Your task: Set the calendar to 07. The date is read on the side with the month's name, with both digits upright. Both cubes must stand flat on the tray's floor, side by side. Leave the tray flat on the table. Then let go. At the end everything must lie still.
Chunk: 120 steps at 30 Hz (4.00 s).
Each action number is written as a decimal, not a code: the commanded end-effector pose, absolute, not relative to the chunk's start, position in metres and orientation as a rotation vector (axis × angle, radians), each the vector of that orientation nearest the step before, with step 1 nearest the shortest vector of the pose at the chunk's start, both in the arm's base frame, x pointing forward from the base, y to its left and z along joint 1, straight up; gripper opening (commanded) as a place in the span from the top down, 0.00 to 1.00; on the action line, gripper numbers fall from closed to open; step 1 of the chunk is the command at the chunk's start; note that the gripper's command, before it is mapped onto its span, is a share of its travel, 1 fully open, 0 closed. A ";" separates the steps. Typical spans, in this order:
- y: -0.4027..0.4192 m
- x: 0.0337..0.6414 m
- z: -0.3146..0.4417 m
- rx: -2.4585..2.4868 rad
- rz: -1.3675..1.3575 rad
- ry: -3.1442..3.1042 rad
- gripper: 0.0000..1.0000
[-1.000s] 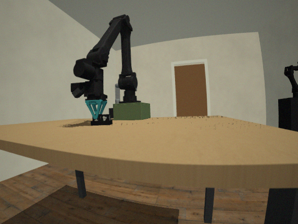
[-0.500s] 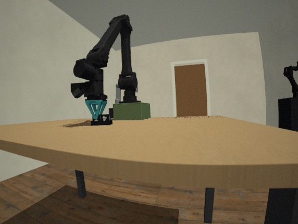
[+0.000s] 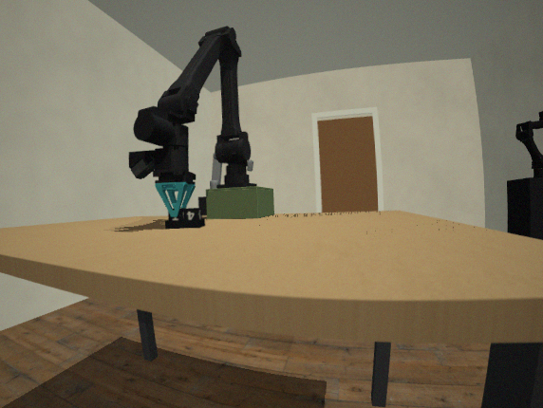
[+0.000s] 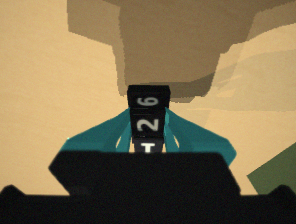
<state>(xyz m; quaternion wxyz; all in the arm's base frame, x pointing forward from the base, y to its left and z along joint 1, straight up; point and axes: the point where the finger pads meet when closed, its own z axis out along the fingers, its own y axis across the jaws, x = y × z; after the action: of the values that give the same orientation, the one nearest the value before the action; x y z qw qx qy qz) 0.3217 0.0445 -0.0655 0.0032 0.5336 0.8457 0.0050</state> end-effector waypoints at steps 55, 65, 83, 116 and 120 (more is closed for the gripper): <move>0.044 0.319 -0.071 1.667 0.007 2.658 0.73; 0.044 0.319 -0.072 1.667 0.007 2.658 0.73; 0.044 0.319 -0.072 1.667 0.007 2.658 0.73; 0.043 0.319 -0.072 1.667 0.005 2.659 0.54; 0.043 0.319 -0.072 1.667 0.005 2.659 0.54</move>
<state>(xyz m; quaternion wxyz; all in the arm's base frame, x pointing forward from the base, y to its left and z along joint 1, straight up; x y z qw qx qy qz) 0.3217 0.0445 -0.0657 0.0032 0.5336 0.8457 0.0051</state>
